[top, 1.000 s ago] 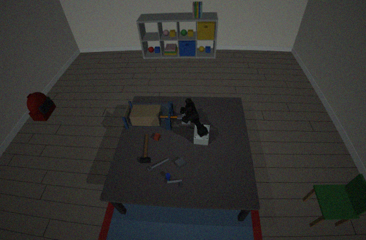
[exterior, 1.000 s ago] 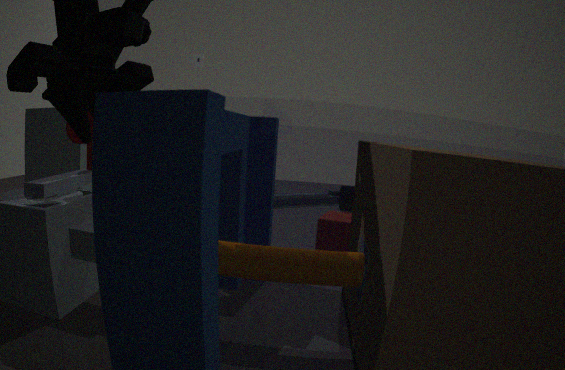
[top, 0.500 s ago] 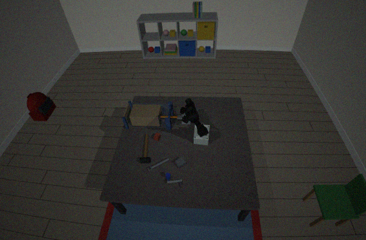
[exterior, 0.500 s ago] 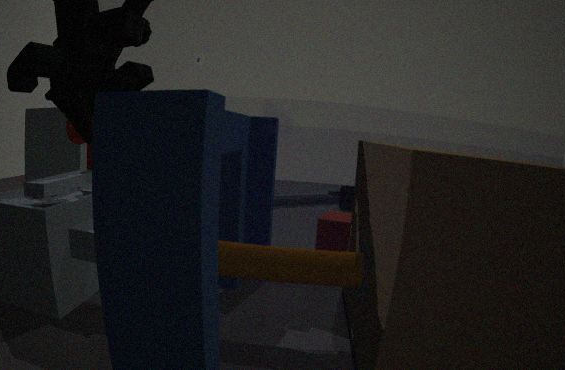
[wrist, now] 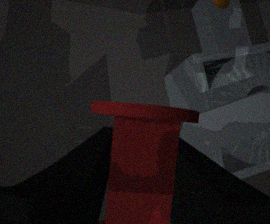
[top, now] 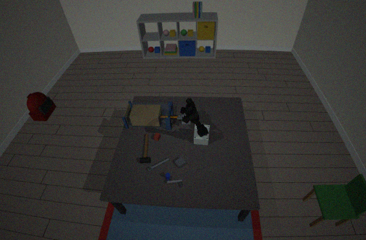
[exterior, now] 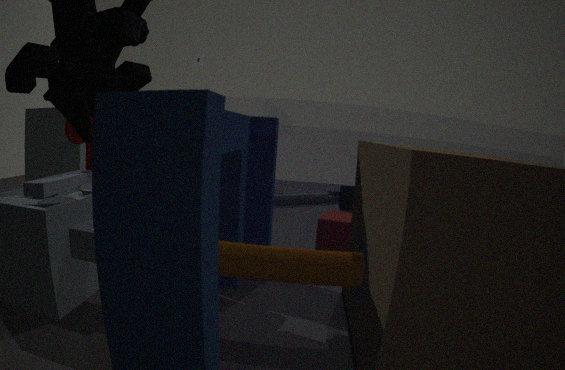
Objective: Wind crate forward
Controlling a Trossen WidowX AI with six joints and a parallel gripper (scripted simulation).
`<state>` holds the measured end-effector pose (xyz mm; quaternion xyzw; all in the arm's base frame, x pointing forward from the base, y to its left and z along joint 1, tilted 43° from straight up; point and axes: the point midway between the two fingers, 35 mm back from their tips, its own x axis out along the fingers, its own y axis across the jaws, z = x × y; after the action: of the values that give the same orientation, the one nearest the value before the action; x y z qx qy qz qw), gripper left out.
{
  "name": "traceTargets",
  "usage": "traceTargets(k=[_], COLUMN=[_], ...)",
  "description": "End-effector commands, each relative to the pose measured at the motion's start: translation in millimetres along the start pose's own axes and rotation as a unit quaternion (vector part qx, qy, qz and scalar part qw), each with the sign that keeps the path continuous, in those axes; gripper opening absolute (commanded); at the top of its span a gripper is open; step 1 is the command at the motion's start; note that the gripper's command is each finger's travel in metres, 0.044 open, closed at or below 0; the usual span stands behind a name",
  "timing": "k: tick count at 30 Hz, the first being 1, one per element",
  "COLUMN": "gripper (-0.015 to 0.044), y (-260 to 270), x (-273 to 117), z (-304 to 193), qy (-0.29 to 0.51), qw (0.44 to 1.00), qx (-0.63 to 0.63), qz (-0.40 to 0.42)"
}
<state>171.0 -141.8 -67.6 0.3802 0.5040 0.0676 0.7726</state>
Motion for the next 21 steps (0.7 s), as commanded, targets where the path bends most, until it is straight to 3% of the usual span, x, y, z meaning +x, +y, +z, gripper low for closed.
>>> traceTargets(k=[1,21], gripper=[0.0,0.0], y=[-2.4,-14.4], x=[-0.1,-8.0], z=[-4.8,-21.2], qy=[0.005,0.006], qw=[1.0,1.0], qx=[0.002,0.002], qz=[-0.002,-0.003])
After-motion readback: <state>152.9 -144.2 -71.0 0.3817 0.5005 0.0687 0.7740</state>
